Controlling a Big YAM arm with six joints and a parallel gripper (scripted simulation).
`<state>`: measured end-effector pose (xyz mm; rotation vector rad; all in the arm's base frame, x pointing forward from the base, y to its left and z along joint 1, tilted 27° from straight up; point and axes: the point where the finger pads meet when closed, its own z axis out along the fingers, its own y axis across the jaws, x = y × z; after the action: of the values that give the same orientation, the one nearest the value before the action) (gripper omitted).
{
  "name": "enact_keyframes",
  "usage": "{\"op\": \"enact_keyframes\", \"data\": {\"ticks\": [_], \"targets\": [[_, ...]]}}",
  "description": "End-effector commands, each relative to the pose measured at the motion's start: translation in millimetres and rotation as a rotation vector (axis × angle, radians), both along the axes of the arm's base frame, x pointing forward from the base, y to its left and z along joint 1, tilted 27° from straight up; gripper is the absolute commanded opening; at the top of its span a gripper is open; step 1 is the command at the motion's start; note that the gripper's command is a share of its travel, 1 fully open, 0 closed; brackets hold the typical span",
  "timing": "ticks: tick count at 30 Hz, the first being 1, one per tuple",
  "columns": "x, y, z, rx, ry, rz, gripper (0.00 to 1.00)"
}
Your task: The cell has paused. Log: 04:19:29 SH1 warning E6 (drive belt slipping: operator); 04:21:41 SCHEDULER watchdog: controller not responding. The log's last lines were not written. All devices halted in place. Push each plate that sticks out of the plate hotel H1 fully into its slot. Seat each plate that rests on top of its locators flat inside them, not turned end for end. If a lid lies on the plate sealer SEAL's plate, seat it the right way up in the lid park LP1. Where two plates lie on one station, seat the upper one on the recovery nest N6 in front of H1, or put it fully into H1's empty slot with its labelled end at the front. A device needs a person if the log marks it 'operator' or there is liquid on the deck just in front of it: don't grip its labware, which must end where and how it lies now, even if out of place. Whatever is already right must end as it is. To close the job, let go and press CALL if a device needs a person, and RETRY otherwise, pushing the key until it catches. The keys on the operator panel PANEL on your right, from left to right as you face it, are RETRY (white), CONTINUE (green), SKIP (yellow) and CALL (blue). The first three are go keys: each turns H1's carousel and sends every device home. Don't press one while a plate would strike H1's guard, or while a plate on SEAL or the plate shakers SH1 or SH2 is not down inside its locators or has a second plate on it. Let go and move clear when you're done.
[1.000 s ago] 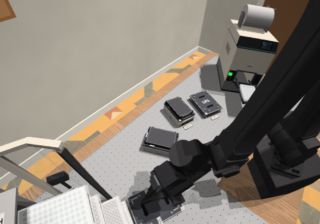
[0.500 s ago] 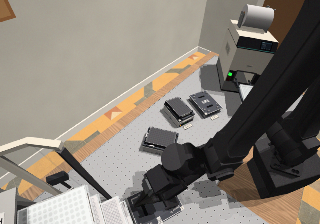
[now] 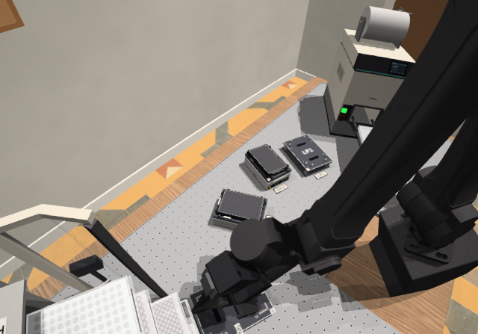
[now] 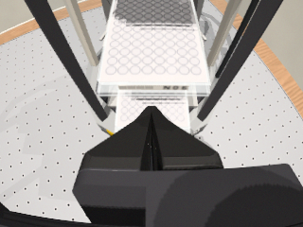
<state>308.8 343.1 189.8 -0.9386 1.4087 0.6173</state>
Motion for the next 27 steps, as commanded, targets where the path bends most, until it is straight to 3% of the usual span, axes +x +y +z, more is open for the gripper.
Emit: {"op": "enact_keyframes", "data": {"ticks": [1, 4, 7, 10, 11, 17, 27], "targets": [[6, 12, 16.2, 0.027, -0.006, 0.005, 0.00], [8, 16, 12.2, 0.018, 0.003, 0.004, 0.00], [9, 14, 25.5, 0.042, -0.022, 0.001, 0.00], [9, 14, 25.6, 0.042, -0.022, 0.001, 0.00], [7, 10, 16.6, 0.025, -0.019, -0.001, 0.00], [9, 15, 23.4, 0.037, -0.017, 0.002, 0.00], [10, 19, 18.7, 0.026, -0.005, 0.003, 0.00]]}}
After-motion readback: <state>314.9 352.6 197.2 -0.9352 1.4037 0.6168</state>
